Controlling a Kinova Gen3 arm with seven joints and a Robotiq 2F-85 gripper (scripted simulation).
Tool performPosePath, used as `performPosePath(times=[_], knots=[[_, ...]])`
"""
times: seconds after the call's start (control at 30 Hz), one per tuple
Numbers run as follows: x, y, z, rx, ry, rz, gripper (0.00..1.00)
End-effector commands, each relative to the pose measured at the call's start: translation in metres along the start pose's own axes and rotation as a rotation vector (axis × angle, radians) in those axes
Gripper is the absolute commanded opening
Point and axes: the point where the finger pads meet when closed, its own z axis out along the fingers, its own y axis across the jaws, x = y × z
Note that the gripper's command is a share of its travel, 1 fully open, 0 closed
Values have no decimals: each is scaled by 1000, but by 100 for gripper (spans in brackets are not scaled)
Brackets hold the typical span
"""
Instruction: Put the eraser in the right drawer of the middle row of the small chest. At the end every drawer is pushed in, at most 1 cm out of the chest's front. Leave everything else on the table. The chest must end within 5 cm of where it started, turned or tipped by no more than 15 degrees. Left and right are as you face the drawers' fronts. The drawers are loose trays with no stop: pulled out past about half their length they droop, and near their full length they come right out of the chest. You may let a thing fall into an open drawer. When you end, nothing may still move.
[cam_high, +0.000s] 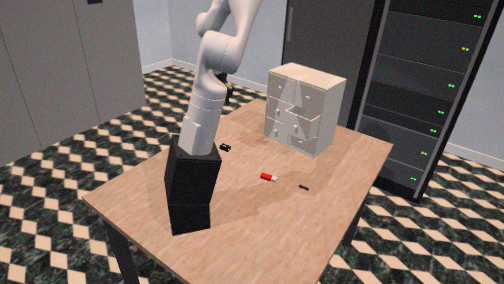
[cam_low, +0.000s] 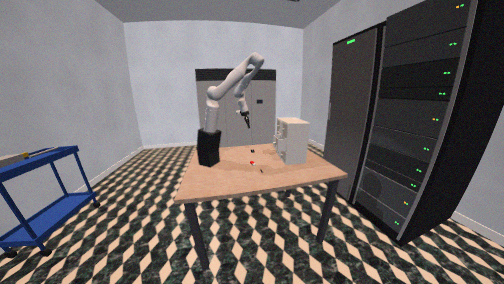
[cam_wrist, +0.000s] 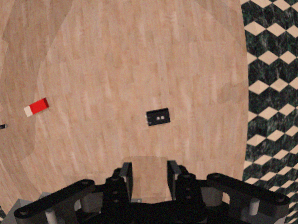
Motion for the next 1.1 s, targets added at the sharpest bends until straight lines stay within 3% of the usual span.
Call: performPosePath(times=[0.0, 1.07], knots=[[-7, 0, -4, -6, 5, 18, 33], [-1, 0, -19, -7, 163, 17, 33]])
